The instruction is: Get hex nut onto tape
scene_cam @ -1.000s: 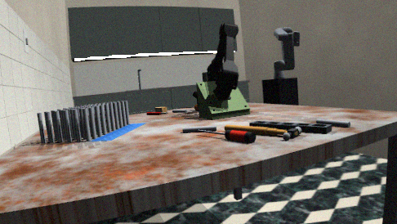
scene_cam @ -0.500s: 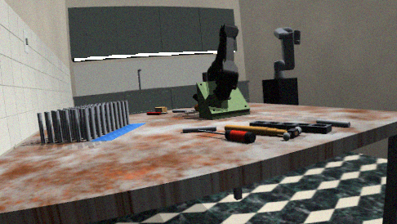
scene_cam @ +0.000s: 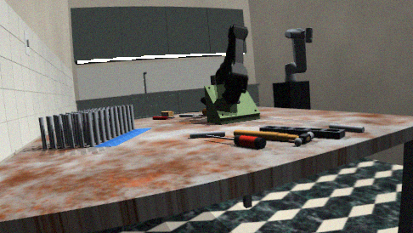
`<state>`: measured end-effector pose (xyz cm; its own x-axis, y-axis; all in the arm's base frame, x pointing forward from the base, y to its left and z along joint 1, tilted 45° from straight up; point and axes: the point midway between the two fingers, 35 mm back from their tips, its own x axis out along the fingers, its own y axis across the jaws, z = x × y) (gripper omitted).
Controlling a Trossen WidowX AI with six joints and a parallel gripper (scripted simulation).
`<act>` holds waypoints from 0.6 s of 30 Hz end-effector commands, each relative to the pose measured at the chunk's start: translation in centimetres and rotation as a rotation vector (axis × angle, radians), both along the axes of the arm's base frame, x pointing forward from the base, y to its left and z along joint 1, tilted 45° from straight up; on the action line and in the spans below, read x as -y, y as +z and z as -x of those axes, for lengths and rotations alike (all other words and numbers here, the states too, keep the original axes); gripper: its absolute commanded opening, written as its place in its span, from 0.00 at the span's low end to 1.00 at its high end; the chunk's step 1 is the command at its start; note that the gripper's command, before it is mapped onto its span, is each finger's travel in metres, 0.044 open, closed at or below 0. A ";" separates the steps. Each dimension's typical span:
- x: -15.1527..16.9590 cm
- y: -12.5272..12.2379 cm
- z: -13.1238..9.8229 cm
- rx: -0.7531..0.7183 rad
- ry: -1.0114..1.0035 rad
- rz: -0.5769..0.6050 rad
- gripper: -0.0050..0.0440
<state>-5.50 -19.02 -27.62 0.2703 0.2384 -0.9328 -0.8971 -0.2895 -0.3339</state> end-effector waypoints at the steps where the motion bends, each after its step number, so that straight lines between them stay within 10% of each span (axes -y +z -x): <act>1: 3.5 1.3 0.9 -0.021 0.004 0.060 0.13; 18: 12.9 11.3 0.9 -0.017 0.002 0.066 0.06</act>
